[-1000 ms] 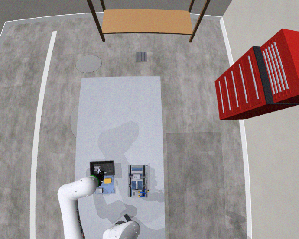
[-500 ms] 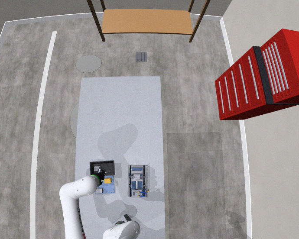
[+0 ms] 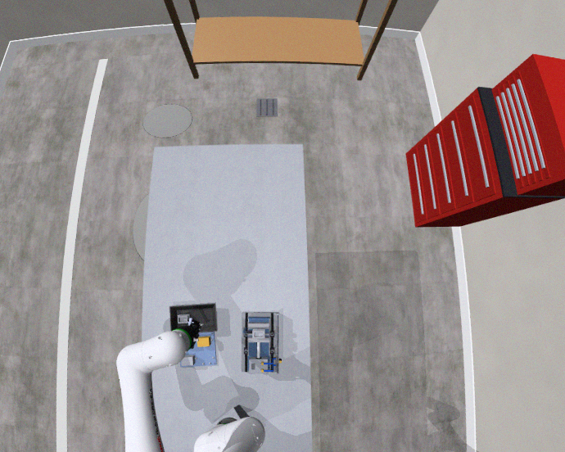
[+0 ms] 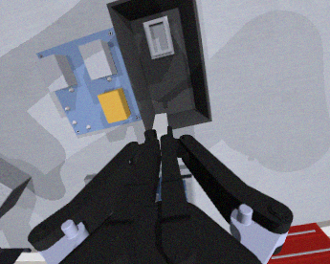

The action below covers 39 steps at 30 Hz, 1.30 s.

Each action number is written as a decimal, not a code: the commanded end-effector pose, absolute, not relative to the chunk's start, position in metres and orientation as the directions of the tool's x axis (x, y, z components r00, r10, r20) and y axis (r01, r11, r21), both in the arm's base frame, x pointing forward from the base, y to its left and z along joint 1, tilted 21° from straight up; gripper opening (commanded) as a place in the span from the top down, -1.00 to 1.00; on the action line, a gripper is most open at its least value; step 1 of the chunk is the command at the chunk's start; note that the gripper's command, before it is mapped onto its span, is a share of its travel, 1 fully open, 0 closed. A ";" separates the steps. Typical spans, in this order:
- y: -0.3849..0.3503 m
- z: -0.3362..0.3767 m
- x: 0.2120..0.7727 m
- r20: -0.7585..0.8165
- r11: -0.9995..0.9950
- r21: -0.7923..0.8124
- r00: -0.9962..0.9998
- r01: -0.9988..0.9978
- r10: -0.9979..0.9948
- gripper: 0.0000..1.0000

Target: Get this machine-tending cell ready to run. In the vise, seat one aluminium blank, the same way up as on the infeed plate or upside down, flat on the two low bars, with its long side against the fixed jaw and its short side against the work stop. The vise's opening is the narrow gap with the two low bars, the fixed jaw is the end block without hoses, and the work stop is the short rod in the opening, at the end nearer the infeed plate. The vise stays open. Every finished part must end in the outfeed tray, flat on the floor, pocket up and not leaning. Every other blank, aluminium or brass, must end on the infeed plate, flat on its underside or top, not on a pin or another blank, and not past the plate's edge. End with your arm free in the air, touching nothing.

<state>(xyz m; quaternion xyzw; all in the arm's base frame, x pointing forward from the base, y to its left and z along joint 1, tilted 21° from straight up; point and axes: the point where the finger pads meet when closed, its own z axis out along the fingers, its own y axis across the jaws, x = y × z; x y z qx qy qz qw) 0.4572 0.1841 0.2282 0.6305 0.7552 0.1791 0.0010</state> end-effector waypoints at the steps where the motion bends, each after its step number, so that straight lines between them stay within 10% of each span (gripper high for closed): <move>1: 0.186 0.223 0.459 0.224 0.141 0.272 -0.205 0.952 0.953 1.00; 39: 0.189 0.212 0.462 0.224 0.141 0.272 -0.205 0.952 0.953 1.00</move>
